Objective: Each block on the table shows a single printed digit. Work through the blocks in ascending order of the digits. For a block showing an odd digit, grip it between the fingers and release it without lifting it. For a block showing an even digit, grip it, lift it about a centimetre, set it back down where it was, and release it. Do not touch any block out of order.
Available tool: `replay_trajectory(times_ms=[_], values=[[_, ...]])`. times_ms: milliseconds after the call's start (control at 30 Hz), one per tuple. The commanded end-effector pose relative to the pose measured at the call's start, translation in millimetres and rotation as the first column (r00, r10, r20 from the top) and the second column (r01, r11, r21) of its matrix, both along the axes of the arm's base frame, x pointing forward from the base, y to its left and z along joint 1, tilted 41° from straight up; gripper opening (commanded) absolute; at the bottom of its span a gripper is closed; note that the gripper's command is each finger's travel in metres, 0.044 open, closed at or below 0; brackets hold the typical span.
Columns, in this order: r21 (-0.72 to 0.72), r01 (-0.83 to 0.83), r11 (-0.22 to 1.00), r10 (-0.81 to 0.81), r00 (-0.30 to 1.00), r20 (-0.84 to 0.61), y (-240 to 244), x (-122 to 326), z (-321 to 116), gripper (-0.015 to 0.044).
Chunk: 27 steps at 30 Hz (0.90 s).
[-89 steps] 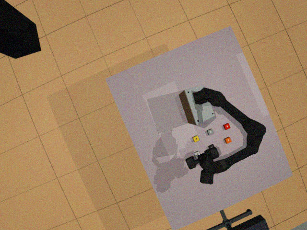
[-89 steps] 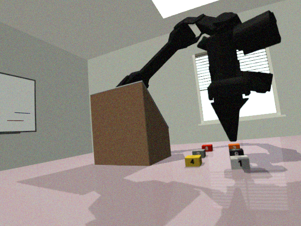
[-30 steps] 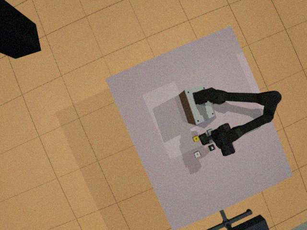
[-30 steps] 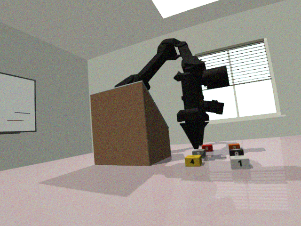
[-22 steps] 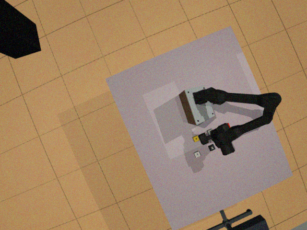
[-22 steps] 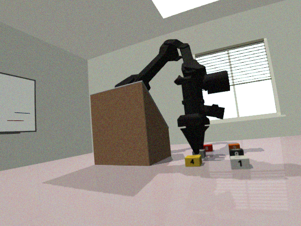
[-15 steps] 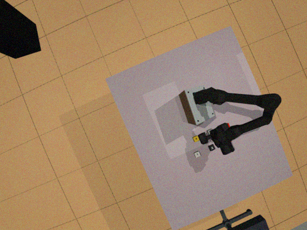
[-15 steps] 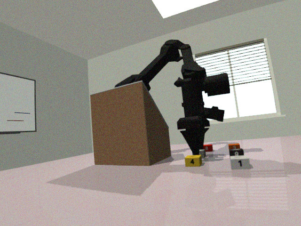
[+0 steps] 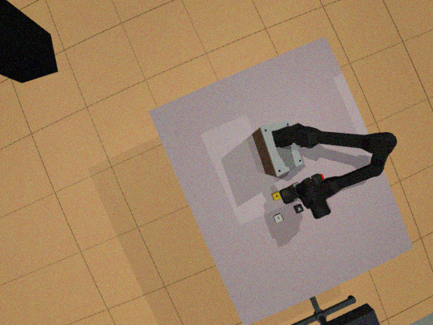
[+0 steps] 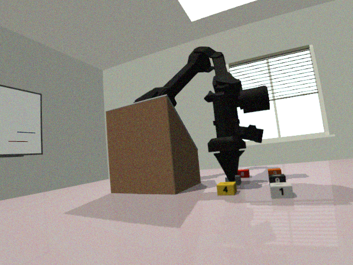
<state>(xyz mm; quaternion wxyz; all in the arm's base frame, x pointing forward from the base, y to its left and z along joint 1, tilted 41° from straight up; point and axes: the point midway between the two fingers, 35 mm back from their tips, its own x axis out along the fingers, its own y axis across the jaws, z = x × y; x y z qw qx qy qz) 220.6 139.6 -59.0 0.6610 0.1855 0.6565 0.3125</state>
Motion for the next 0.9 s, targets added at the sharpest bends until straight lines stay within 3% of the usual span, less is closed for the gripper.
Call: replay_trajectory(times_ms=[0, 867], values=[[0.004, 0.004, 1.0, -0.004, 1.0, -0.001, 0.5, 0.3, 0.3, 0.012], [0.003, 0.004, 1.0, -0.004, 1.0, 0.014, -1.8, 2.5, 2.9, 0.012]])
